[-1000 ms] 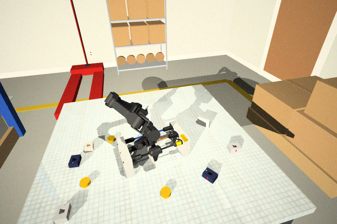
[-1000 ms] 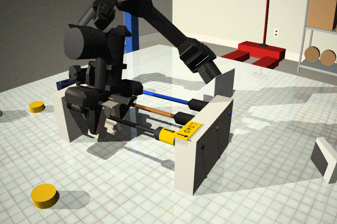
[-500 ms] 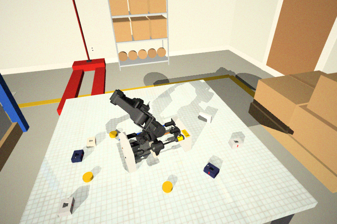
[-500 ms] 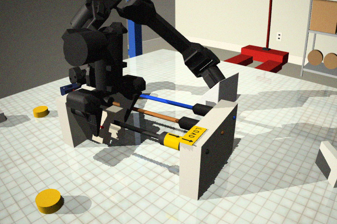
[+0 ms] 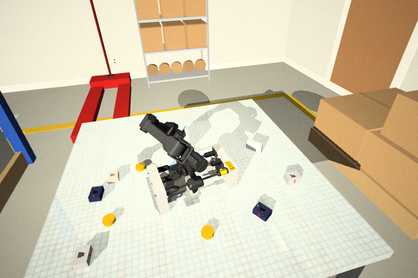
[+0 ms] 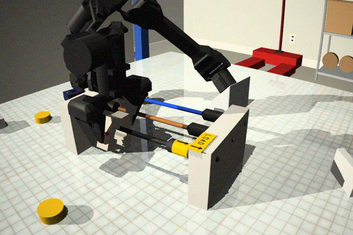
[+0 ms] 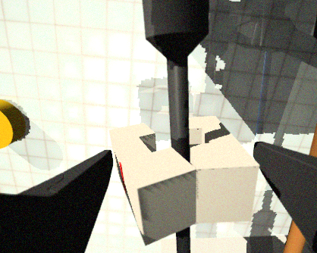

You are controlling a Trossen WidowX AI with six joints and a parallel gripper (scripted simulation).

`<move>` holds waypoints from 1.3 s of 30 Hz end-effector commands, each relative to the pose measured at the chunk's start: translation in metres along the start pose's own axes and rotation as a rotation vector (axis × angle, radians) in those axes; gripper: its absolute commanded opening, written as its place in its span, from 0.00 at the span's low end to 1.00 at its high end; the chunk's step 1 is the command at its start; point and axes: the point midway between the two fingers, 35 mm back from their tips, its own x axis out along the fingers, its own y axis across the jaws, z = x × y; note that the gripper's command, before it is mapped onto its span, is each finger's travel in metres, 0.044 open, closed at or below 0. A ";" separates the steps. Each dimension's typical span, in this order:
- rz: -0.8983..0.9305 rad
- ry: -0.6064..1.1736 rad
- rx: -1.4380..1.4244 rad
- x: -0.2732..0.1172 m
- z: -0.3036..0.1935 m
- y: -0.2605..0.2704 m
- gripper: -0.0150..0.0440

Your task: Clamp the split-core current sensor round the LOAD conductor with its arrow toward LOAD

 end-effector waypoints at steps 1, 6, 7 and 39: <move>-0.006 0.001 -0.009 0.007 -0.001 -0.002 1.00; -0.013 0.000 -0.009 0.013 -0.001 -0.002 1.00; -0.018 0.000 -0.009 0.014 -0.001 -0.002 1.00; -0.144 -0.001 -0.009 0.014 -0.001 -0.013 1.00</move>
